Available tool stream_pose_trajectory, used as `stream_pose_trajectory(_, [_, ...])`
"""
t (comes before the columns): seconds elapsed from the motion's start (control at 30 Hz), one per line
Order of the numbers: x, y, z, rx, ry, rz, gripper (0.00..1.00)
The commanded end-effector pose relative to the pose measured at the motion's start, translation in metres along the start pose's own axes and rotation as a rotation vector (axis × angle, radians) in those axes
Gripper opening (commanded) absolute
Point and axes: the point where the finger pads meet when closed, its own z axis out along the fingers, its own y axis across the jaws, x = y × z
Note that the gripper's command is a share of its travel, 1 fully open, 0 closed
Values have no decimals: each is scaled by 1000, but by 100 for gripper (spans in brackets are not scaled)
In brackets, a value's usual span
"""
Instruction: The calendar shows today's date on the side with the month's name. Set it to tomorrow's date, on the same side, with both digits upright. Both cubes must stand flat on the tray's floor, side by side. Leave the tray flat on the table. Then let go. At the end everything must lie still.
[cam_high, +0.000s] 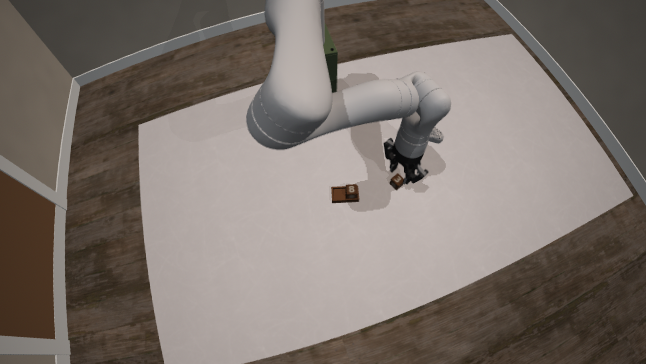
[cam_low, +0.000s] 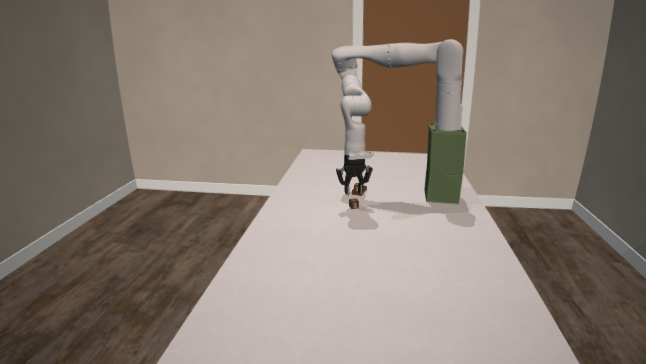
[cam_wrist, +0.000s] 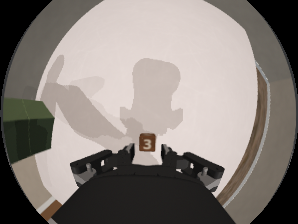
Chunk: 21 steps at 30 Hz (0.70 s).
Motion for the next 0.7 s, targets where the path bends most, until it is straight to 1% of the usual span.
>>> stream_pose_trajectory(0.0, [1,-1,4,3,2,0,46])
stream_pose_trajectory(0.3, [1,-1,12,3,2,0,46])
stream_pose_trajectory(0.67, [1,-1,14,3,2,0,46])
